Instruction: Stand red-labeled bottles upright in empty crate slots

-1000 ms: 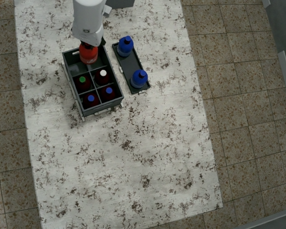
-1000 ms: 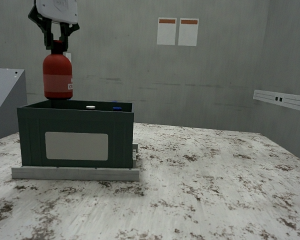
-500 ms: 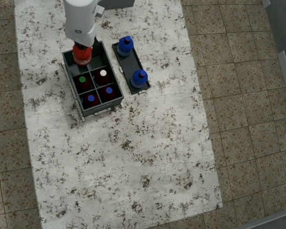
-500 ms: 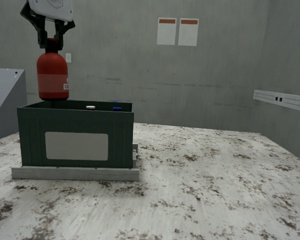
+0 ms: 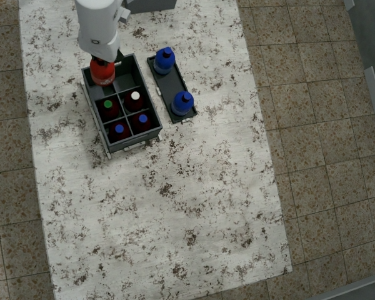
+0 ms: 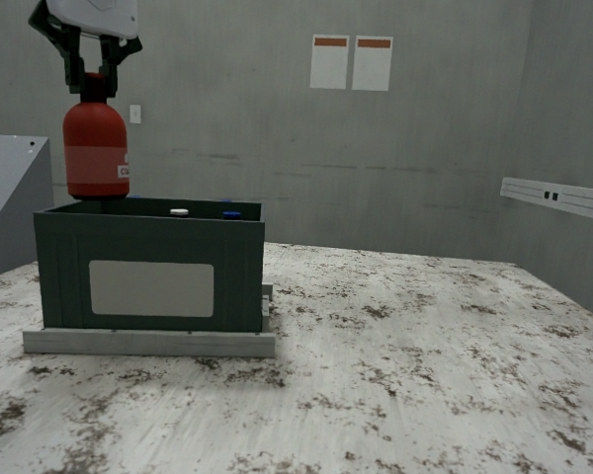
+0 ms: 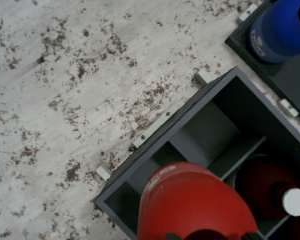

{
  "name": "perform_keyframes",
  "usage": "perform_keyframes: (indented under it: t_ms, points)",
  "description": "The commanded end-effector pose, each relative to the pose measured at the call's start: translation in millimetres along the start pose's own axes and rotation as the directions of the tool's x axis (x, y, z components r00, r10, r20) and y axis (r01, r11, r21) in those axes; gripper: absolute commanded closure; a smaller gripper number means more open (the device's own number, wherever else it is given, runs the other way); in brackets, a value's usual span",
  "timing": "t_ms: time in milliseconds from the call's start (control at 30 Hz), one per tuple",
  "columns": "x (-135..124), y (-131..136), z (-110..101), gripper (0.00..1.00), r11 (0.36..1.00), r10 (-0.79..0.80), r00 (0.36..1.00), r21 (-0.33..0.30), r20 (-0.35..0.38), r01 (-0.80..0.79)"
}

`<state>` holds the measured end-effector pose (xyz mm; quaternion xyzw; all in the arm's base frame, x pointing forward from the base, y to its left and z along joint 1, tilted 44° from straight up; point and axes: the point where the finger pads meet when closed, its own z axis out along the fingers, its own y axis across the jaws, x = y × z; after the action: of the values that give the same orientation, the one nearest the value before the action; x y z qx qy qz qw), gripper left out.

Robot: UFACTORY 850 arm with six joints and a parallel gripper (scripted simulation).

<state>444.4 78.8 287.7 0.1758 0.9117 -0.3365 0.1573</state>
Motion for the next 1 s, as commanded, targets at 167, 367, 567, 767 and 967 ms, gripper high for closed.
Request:
perform_keyframes:
  t_ms: [167, 367, 567, 767, 967]
  points:
    - [-3.6, -5.0, -0.6, 1.0, 1.0, 0.0, 1.0, -0.001, 0.001, 0.0]
    - [-5.1, -7.5, -0.6, 1.0, 1.0, 0.0, 1.0, -0.001, 0.001, 0.0]
    - [-5.7, -8.7, -0.6, 1.0, 1.0, 0.0, 1.0, -0.001, 0.001, 0.0]
    - [-6.3, -9.6, -0.6, 1.0, 1.0, 0.0, 1.0, -0.001, 0.001, 0.0]
    - [-6.5, -10.0, -0.6, 1.0, 1.0, 0.0, 1.0, -0.001, 0.001, 0.0]
